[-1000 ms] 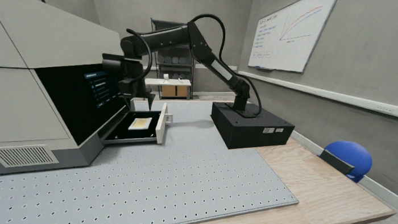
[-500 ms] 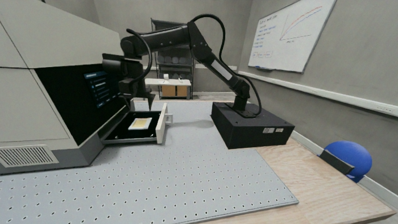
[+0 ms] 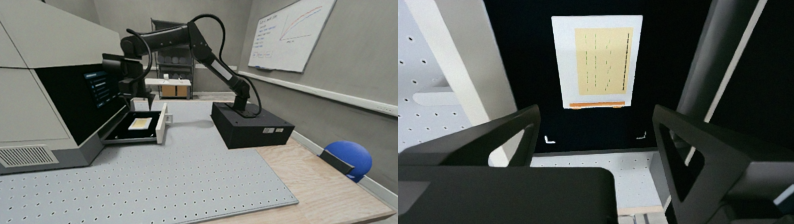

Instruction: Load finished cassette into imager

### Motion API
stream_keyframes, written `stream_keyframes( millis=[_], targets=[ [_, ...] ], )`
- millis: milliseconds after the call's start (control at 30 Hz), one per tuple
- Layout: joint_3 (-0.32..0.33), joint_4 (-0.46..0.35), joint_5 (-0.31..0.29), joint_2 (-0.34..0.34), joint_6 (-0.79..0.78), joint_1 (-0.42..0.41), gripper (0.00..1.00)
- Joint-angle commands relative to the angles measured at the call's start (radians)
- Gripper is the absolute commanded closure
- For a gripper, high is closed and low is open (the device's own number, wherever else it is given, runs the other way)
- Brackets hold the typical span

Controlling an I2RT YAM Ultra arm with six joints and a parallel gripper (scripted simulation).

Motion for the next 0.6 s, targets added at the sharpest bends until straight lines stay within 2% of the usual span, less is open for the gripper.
stream_keyframes(
  millis=[0, 33, 433, 567],
  targets=[
    [0.032, -0.026, -0.012, -0.014, 0.008, 0.017, 0.09],
    [-0.043, 0.017, -0.012, -0.048, -0.01, -0.008, 0.0],
    [-0.163, 0.053, -0.012, -0.131, -0.006, -0.005, 0.0],
    [-0.181, 0.059, -0.012, -0.144, -0.005, -0.005, 0.0]
  ],
)
